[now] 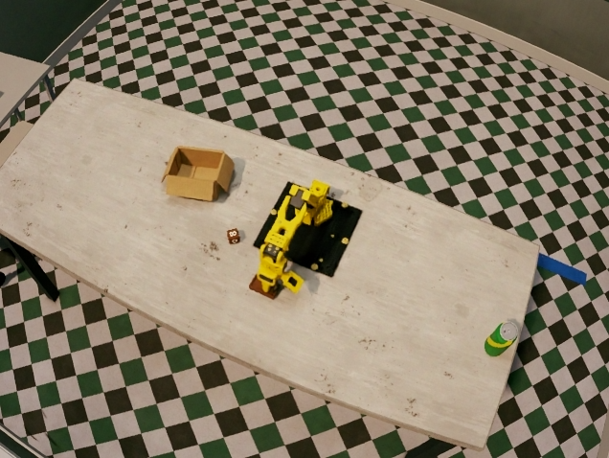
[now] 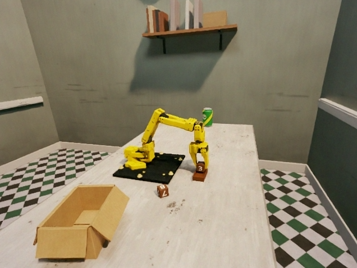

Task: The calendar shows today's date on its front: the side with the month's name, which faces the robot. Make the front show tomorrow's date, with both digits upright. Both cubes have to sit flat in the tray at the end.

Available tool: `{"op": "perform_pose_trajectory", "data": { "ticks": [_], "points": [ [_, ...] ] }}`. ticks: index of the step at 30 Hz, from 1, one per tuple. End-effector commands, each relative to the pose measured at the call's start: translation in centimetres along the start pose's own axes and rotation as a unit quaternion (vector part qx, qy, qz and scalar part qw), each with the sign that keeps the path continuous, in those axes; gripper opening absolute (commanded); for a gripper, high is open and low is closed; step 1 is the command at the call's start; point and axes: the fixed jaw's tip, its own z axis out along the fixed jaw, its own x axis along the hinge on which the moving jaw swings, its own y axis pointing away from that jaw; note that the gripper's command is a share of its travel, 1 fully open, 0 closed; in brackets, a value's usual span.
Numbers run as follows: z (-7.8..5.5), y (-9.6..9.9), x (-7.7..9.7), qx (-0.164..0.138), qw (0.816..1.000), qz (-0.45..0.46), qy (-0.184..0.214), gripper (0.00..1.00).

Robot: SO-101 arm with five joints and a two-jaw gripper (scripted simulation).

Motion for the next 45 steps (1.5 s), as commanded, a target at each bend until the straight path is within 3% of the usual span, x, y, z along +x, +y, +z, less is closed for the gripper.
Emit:
{"op": "perform_pose_trajectory", "data": {
  "ticks": [1,45],
  "points": [
    [0.32,0.12,-0.04,-0.001,1.000,0.001,-0.001,0.00],
    [0.97,0.12,-0.05,-0.001,1.000,0.001,-0.001,0.02]
  ]
}}
